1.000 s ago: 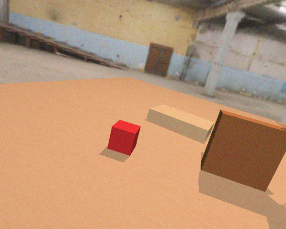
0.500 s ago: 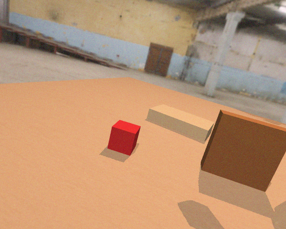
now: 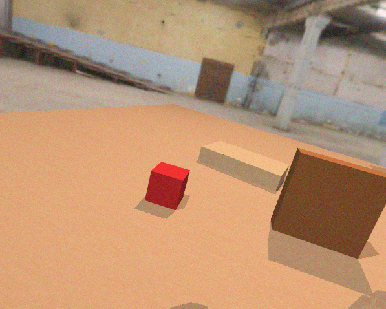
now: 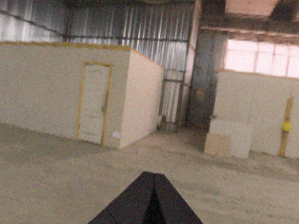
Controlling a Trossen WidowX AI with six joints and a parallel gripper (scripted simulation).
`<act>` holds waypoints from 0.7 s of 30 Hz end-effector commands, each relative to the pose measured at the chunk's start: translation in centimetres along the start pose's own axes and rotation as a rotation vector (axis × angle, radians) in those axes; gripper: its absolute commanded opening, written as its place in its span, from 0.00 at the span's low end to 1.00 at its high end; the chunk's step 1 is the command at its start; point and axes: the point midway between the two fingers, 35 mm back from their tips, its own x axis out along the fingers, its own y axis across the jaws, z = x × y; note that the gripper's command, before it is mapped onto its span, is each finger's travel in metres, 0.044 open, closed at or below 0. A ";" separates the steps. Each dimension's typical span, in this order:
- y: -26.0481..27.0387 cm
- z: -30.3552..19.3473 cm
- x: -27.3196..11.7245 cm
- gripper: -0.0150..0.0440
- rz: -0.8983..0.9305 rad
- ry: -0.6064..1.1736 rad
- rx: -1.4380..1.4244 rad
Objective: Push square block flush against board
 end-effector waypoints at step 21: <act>7.7 -21.2 5.4 0.25 0.212 0.676 -0.228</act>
